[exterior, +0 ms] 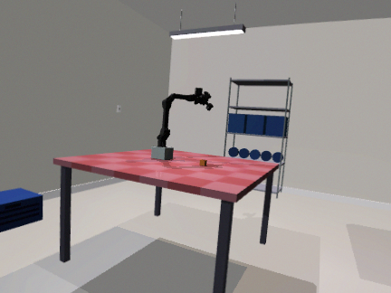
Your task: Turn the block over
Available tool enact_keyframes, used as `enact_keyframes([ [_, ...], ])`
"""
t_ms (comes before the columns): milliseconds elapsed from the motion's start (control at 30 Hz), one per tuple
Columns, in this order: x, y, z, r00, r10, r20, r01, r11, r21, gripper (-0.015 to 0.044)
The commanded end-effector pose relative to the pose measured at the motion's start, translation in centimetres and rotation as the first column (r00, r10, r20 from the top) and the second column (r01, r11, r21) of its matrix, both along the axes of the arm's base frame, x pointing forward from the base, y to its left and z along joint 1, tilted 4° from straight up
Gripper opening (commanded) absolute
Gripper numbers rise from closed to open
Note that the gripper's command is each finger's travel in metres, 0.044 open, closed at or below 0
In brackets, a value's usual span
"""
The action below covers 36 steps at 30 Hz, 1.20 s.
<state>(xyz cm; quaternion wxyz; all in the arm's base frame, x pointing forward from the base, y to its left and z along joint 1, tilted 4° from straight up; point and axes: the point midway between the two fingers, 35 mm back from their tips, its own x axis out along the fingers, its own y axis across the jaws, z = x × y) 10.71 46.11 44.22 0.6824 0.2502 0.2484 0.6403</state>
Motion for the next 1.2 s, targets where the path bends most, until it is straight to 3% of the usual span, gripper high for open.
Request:
enact_keyframes([
  [0,4.4,-0.1,-2.9,0.996,-0.084,0.003,0.084,0.993,-0.084,0.044],
  [333,16.0,-3.3,-12.2,0.954,-0.294,0.062,0.295,0.881,-0.371,0.044],
  [667,26.7,-12.8,-22.9,0.871,-0.479,0.104,0.416,0.611,-0.674,0.044],
  [900,30.1,-19.5,-28.1,0.83,-0.547,0.106,0.396,0.445,-0.803,0.044],
  [1167,31.6,-31.4,-35.5,0.816,-0.575,0.047,0.2,0.206,-0.958,0.044],
])
